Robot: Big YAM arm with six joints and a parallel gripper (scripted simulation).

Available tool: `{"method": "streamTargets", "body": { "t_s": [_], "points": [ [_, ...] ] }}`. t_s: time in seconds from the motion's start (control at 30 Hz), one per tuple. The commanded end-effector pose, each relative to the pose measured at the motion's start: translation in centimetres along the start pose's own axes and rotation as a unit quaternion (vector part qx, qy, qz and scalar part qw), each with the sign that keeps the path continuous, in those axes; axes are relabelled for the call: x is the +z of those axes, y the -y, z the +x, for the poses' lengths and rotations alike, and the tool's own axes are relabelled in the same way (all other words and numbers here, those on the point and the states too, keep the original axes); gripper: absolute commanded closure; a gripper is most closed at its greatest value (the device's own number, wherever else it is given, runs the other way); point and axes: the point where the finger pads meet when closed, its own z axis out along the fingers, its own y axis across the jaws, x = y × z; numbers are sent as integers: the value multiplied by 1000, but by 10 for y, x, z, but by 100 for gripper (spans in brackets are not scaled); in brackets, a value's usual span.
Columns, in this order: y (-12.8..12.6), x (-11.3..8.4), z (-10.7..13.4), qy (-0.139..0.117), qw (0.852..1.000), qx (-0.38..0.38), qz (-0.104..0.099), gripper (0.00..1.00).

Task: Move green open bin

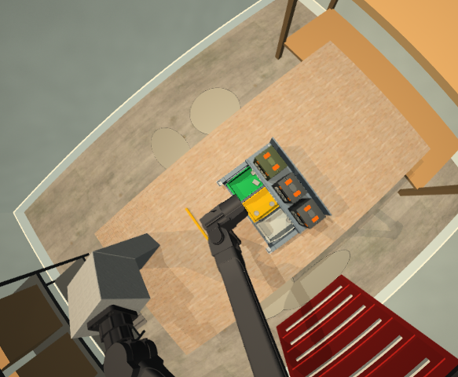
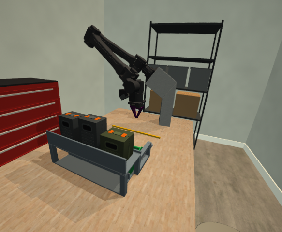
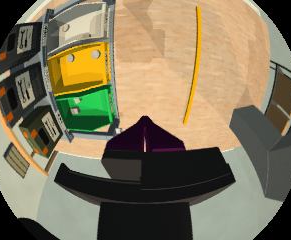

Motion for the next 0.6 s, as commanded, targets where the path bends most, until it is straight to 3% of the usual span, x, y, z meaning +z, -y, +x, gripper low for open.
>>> {"method": "streamTargets", "body": {
  "t_s": [0.0, 0.2, 0.27, 0.3, 0.4, 0.57],
  "points": [
    [-19, -6, 18, -2, 1000, 1, -4, 100],
    [-49, -7, 33, -2, 1000, 2, -5, 100],
    [-49, -7, 33, -2, 1000, 2, -5, 100],
    [-49, 6, 24, 2, 1000, 12, 9, 100],
    [-66, -8, 41, -2, 1000, 2, -6, 100],
    [-83, -8, 49, -2, 1000, 3, -6, 100]
  ]
}}
